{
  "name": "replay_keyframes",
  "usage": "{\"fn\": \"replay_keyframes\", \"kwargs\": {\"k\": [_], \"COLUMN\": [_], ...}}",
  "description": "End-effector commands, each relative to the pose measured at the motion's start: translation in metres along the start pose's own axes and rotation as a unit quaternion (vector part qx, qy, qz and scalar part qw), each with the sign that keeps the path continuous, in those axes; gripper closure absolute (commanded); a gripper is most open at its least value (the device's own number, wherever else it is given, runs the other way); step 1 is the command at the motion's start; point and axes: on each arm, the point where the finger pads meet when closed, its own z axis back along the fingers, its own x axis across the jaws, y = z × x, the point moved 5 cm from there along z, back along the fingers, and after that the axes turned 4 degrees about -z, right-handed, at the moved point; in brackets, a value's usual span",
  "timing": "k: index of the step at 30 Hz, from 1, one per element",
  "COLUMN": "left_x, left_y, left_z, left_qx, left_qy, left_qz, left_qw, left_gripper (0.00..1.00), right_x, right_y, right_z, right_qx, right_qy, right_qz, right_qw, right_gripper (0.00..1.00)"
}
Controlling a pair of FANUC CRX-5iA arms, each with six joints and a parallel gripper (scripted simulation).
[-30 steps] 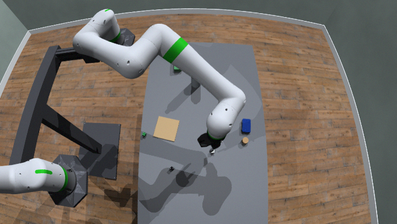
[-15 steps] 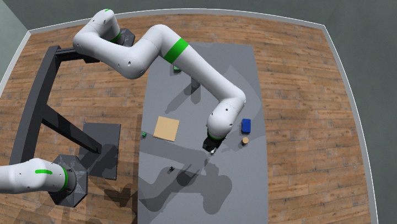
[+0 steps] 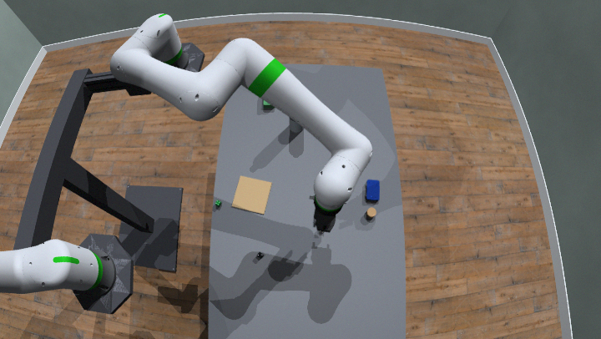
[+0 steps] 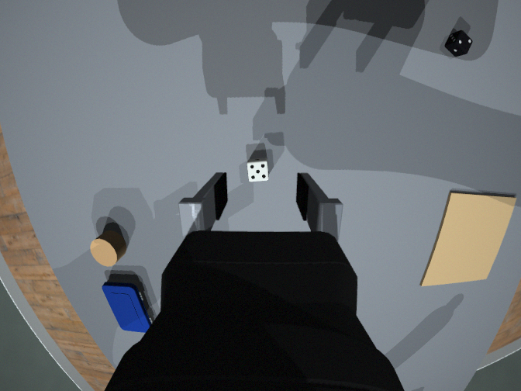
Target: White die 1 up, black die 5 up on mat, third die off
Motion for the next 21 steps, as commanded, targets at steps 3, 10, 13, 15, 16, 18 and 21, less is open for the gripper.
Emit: {"fn": "replay_keyframes", "kwargs": {"k": [3, 10, 13, 15, 16, 18, 21], "left_x": [-0.0031, -0.0033, -0.0033, -0.0033, -0.0033, -0.0033, -0.0033], "left_y": [0.0002, 0.0001, 0.0001, 0.0001, 0.0001, 0.0001, 0.0001], "left_z": [0.0007, 0.0006, 0.0006, 0.0006, 0.0006, 0.0006, 0.0006], "left_qx": [-0.001, -0.001, -0.001, -0.001, -0.001, -0.001, -0.001], "left_qy": [0.001, 0.001, 0.001, 0.001, 0.001, 0.001, 0.001], "left_qz": [0.04, 0.045, 0.045, 0.045, 0.045, 0.045, 0.045], "left_qw": [0.999, 0.999, 0.999, 0.999, 0.999, 0.999, 0.999], "left_gripper": [0.0, 0.3, 0.3, 0.3, 0.3, 0.3, 0.3], "right_x": [-0.0001, -0.0001, -0.0001, -0.0001, -0.0001, -0.0001, -0.0001], "right_y": [-0.0002, -0.0002, -0.0002, -0.0002, -0.0002, -0.0002, -0.0002], "right_z": [0.0009, 0.0009, 0.0009, 0.0009, 0.0009, 0.0009, 0.0009], "right_qx": [-0.001, -0.001, -0.001, -0.001, -0.001, -0.001, -0.001], "right_qy": [0.0, 0.0, 0.0, 0.0, 0.0, 0.0, 0.0], "right_qz": [0.0, 0.0, 0.0, 0.0, 0.0, 0.0, 0.0], "right_qw": [1.0, 1.0, 1.0, 1.0, 1.0, 1.0, 1.0], "right_gripper": [0.0, 0.0, 0.0, 0.0, 0.0, 0.0, 0.0]}}
